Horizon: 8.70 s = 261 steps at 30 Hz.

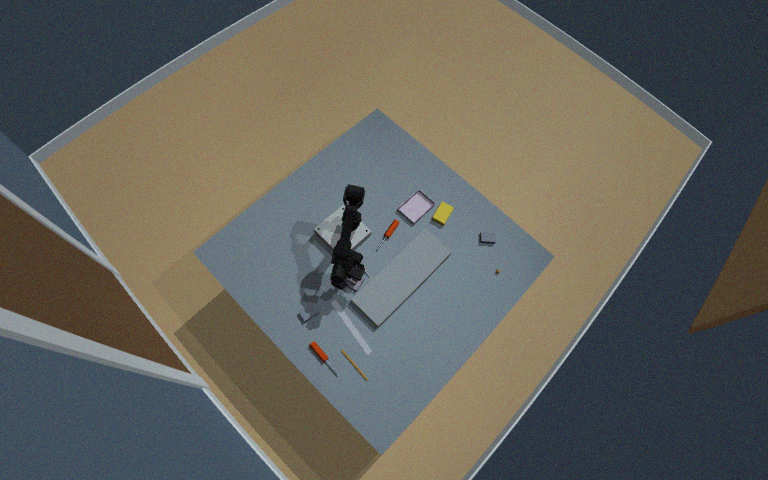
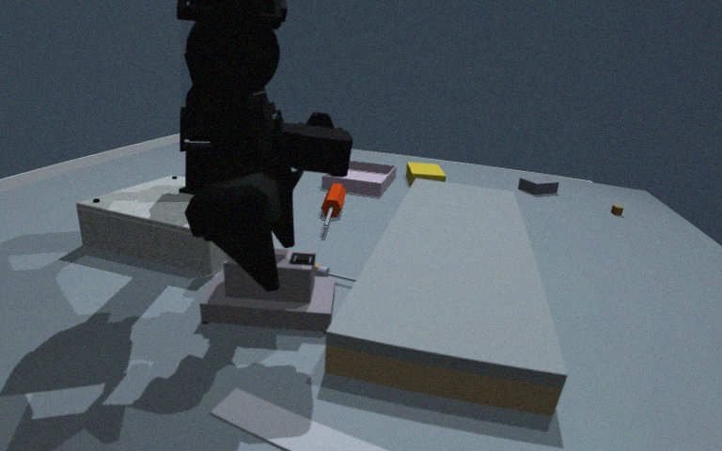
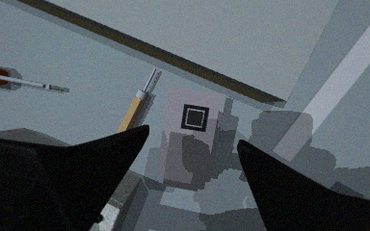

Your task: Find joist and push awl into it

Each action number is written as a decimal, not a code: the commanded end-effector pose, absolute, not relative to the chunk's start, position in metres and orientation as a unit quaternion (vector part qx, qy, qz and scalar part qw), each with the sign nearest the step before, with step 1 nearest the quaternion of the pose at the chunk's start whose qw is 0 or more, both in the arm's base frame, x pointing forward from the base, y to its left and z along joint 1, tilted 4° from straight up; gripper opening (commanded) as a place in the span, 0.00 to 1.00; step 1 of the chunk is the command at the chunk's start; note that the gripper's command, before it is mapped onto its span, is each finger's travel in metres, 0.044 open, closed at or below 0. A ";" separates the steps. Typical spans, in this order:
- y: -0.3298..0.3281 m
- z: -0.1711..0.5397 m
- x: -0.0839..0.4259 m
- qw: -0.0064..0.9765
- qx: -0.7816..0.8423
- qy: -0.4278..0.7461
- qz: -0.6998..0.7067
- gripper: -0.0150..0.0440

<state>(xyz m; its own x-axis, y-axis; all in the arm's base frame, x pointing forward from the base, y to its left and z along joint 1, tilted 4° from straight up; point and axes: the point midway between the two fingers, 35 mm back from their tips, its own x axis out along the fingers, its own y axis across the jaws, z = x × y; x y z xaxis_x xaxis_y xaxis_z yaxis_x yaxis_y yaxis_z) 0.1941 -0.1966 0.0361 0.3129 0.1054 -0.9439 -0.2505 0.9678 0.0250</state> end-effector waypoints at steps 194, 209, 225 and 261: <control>-0.130 0.064 0.352 0.815 0.016 0.580 0.017 0.25; -0.097 0.066 0.352 0.815 0.017 0.579 0.017 0.25; -0.062 0.067 0.352 0.815 0.018 0.579 0.018 0.25; 0.017 0.072 0.352 0.815 0.020 0.579 0.020 0.25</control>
<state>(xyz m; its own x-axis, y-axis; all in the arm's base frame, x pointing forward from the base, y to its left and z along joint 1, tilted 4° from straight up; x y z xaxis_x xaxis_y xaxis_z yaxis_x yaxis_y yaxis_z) 0.3522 0.0070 0.0714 0.3287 0.0490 -0.9432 -0.0052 0.9987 0.0501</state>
